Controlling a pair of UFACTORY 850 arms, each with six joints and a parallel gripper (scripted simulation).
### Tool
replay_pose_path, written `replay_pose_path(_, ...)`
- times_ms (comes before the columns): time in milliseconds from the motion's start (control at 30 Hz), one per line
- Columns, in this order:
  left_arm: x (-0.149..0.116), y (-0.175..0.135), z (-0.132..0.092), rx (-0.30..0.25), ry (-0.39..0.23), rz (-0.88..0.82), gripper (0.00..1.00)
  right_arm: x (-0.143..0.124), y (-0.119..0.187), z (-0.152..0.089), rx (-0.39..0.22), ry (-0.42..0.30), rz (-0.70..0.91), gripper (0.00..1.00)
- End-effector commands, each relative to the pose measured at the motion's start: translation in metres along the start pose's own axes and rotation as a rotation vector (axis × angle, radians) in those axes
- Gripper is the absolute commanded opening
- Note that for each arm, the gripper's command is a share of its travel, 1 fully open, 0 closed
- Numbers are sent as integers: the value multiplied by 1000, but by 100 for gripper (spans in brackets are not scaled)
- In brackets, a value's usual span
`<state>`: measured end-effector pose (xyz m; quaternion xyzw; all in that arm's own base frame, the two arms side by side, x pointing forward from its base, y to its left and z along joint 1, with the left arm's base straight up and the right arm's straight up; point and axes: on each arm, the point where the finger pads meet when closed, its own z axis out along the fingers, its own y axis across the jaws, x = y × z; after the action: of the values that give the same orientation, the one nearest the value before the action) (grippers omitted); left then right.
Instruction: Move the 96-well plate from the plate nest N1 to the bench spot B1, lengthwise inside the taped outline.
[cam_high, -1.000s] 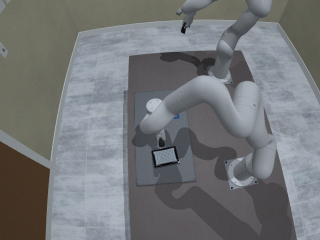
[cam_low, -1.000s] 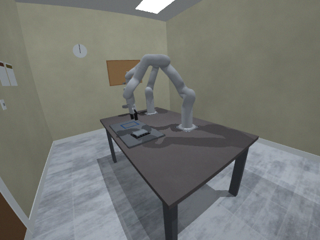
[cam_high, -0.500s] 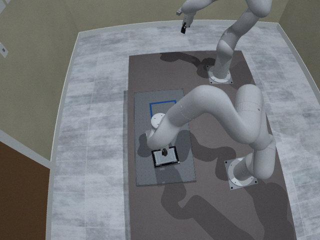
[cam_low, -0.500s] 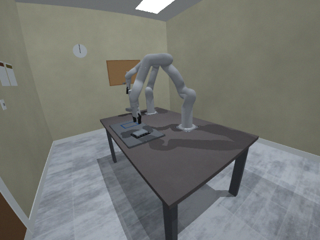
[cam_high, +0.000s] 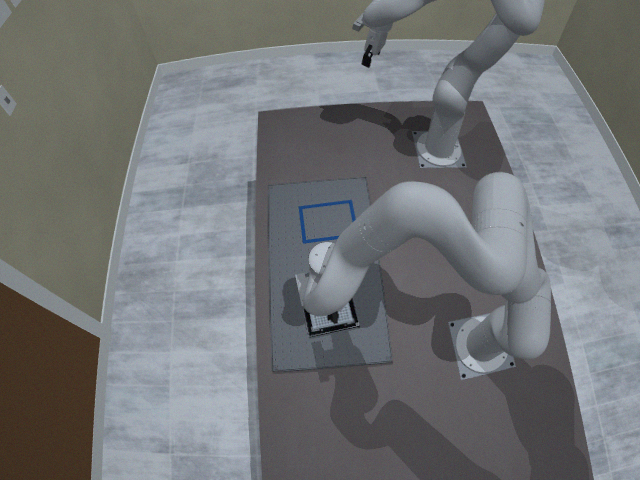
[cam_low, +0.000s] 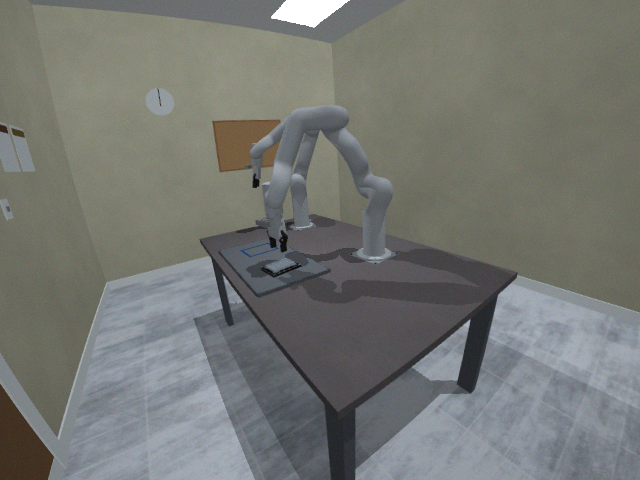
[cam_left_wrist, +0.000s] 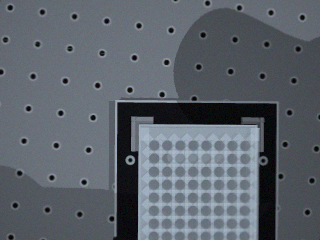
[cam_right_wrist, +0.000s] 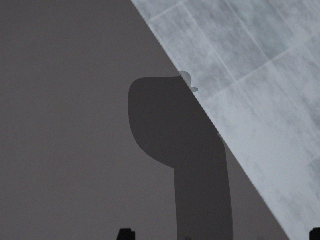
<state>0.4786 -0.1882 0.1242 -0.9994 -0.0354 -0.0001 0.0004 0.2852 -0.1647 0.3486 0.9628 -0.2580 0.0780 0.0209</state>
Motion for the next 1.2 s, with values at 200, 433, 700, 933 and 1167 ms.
replay_pose_path(200,1,0,4,-2,2,0,100,1,0,-1,0,2,0,100)
replay_pose_path(433,1,0,13,-2,2,0,100,1,0,-1,0,2,0,100)
replay_pose_path(700,1,0,26,-2,2,0,100,1,0,-1,0,2,0,100)
replay_pose_path(933,1,0,34,-2,2,0,100,1,0,-1,0,2,0,100)
replay_pose_path(1167,1,0,46,-2,2,0,100,1,0,-1,0,2,0,100)
